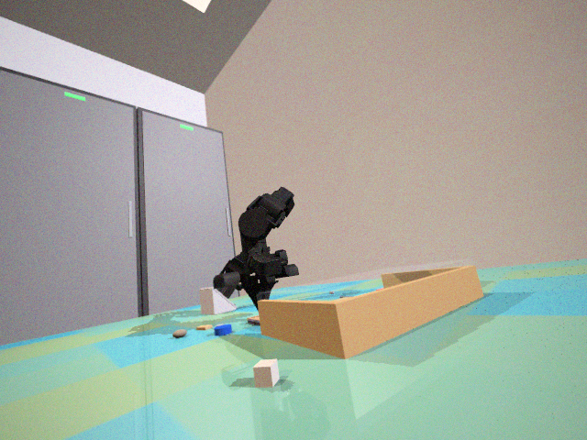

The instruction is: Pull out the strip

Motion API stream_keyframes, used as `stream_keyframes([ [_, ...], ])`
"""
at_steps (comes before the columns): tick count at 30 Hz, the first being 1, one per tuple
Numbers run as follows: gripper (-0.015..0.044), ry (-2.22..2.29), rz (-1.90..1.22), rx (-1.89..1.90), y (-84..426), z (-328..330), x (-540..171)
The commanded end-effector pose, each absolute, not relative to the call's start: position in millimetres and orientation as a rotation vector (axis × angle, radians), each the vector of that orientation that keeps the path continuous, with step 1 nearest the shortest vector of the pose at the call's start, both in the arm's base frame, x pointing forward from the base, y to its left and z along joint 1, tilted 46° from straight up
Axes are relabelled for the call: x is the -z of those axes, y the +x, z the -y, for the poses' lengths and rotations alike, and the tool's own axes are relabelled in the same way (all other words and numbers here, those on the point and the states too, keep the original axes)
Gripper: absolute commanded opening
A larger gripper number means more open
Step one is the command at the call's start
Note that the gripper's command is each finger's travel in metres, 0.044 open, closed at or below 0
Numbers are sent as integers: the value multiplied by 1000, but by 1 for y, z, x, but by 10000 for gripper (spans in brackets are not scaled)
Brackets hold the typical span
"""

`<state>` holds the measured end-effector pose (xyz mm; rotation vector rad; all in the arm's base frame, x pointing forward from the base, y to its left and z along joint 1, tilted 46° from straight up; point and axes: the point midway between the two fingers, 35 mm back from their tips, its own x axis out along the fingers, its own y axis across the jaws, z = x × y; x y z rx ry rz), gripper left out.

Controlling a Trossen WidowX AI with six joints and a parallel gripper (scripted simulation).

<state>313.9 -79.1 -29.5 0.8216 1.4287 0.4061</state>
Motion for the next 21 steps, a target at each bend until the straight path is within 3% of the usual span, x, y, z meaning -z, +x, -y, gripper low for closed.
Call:
stream_keyframes([
  [1, 0, 823, -1445, -409, 304, 75, 32],
  [21, 0, 824, -1446, -408, 274, 66, 29],
])
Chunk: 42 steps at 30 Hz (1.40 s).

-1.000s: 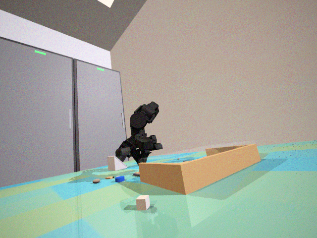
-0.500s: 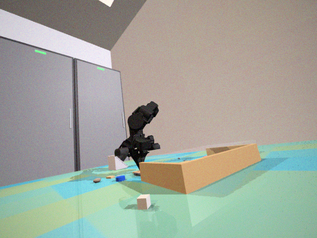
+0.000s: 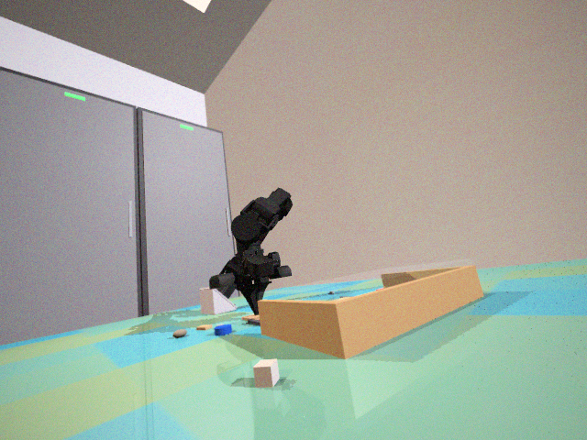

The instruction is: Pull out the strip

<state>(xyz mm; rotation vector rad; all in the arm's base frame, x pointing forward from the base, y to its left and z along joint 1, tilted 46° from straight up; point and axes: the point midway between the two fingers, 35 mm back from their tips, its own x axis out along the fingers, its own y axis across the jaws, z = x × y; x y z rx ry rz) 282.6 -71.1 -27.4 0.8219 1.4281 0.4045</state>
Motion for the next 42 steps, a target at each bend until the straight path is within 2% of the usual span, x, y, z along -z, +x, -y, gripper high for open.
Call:
stream_keyframes([
  [1, 0, 824, -1446, -408, 272, 66, 29],
  [42, 0, 826, -1449, -407, 213, 50, 24],
])
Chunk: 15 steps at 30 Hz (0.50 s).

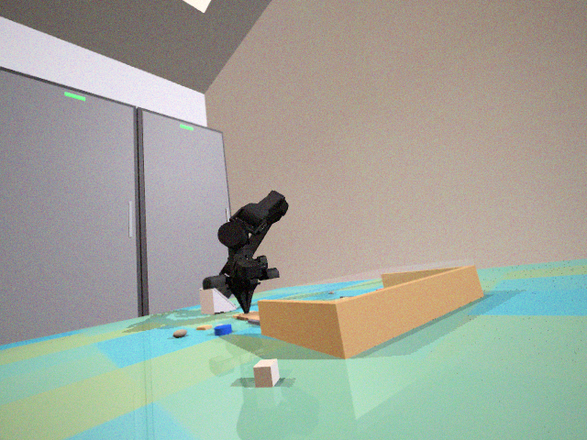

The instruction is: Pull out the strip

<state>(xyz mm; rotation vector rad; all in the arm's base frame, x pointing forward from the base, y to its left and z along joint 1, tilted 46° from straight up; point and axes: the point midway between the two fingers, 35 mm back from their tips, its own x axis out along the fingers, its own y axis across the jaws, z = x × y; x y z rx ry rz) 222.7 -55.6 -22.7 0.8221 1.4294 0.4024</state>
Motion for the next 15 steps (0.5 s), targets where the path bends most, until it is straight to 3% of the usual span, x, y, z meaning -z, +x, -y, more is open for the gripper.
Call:
stream_keyframes([
  [1, 0, 826, -1449, -407, 212, 50, 24],
  [15, 0, 826, -1450, -407, 194, 45, 23],
])
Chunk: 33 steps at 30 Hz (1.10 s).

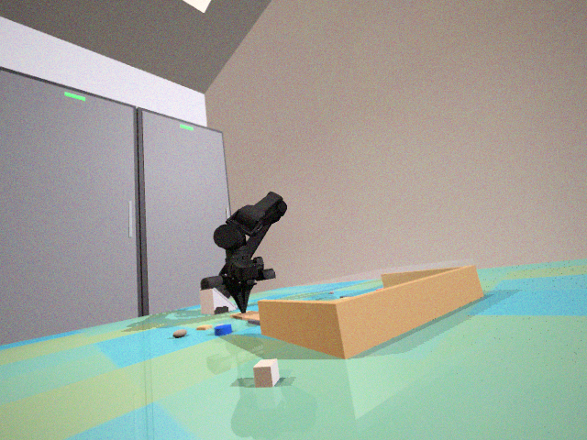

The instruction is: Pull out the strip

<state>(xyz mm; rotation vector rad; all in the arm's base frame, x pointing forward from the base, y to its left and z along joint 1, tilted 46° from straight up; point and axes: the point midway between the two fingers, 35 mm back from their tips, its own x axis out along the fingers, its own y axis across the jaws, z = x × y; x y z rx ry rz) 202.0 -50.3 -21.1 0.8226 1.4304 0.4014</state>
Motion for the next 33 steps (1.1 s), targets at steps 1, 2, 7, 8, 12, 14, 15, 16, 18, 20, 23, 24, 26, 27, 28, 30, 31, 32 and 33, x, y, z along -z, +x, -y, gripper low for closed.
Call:
stream_keyframes([
  [1, 0, 826, -1450, -407, 194, 45, 23],
  [2, 0, 826, -1450, -407, 194, 45, 23],
  [7, 0, 825, -1450, -405, 197, 78, -6],
  [8, 0, 825, -1451, -406, 197, 79, -8],
  [12, 26, 830, -1453, -402, 199, 80, -7],
  [14, 79, 854, -1461, -380, 213, 82, -5],
  [15, 105, 860, -1463, -375, 217, 83, -5],
  [16, 131, 861, -1464, -374, 220, 85, -5],
  [18, 184, 862, -1464, -373, 227, 87, -5],
  [20, 236, 862, -1463, -373, 234, 90, -5],
  [23, 315, 861, -1463, -373, 245, 94, -5],
  [24, 341, 861, -1463, -373, 248, 95, -5],
  [26, 394, 861, -1462, -373, 255, 97, -5],
  [27, 420, 861, -1462, -373, 259, 99, -5],
  [28, 440, 861, -1462, -373, 263, 100, -5],
  [30, 440, 861, -1462, -373, 270, 102, -5],
  [31, 440, 861, -1461, -373, 273, 104, -5],
  [32, 440, 861, -1461, -373, 277, 105, -5],
  [33, 440, 860, -1461, -373, 280, 106, -5],
])
